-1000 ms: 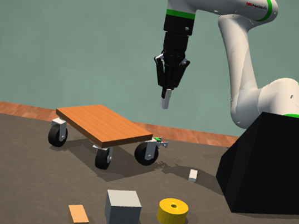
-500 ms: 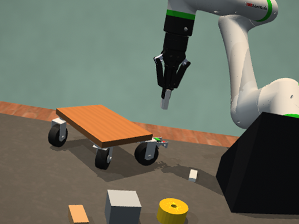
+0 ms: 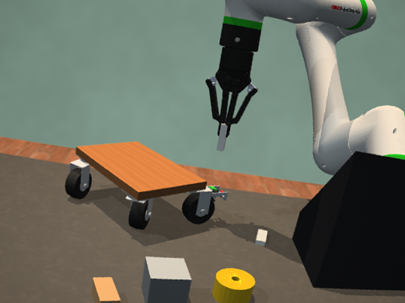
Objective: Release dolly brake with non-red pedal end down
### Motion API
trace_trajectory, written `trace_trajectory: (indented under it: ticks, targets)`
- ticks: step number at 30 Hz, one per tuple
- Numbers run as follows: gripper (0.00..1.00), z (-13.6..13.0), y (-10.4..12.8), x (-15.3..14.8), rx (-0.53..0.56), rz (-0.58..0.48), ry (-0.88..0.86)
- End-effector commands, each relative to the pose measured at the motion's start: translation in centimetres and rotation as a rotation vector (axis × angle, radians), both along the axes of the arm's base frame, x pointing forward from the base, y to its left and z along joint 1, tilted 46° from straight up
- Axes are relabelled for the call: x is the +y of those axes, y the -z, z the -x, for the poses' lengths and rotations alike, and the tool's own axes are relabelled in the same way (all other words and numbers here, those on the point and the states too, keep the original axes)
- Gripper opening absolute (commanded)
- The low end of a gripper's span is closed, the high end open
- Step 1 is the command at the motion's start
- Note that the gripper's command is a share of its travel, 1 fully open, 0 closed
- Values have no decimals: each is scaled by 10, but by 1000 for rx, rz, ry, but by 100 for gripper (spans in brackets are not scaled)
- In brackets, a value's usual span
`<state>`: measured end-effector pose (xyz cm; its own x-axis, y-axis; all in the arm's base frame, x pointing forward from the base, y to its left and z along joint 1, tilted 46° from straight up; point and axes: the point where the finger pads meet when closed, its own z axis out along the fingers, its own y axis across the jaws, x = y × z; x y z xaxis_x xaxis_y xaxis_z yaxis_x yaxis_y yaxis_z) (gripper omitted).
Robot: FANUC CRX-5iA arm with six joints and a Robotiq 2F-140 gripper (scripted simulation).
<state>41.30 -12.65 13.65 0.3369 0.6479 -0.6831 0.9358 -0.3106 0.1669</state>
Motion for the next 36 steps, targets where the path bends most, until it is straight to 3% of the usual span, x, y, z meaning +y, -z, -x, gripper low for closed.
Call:
trace_trajectory:
  ticks: [1, 5, 7, 8, 22, 24, 25, 36]
  targets:
    - [0, 1, 4, -5, -198, 38, 193]
    - [0, 1, 8, -9, -344, 52, 346]
    - [0, 1, 8, -9, -344, 52, 346]
    - [0, 2, 8, -10, -448, 65, 454]
    - [0, 3, 18, -21, -932, 118, 974]
    - [0, 3, 18, -21, -932, 118, 974]
    - [0, 3, 18, -21, -1034, 132, 1083]
    - [0, 4, 20, -23, -1416, 192, 1472]
